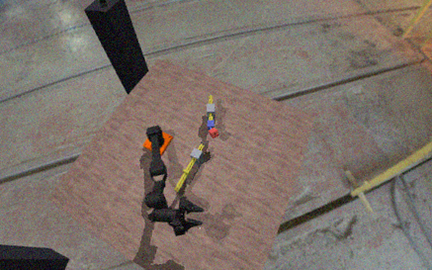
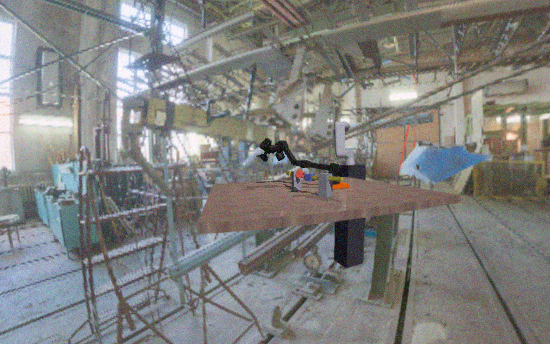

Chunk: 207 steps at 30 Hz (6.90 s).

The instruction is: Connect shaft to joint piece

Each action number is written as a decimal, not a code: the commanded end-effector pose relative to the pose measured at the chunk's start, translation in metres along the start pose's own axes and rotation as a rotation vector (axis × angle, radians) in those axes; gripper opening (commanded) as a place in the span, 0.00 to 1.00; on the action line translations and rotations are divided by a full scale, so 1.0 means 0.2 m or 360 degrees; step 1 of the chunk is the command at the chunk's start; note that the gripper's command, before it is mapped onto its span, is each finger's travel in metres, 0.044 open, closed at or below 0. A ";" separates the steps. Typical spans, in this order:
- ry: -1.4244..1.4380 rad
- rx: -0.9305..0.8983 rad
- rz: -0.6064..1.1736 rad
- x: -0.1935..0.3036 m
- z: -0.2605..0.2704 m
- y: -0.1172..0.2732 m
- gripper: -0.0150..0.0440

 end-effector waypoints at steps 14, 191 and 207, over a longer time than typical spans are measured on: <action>0.0199 0.0164 -0.0206 -0.14 0.20 0.24 1.00; 0.2513 0.0060 -0.0182 1.11 2.76 -0.30 1.00; 0.2192 0.0229 0.0480 1.23 2.47 -0.61 1.00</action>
Point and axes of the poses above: the point midway between the two fingers, 35 mm back from their tips, its own y axis back along the fingers, its own z axis across the jaws, x = y × z, the point moved 9 cm from there along y, back along the fingers, and after that the axes turned 8 degrees about y, right-handed, at the moved point
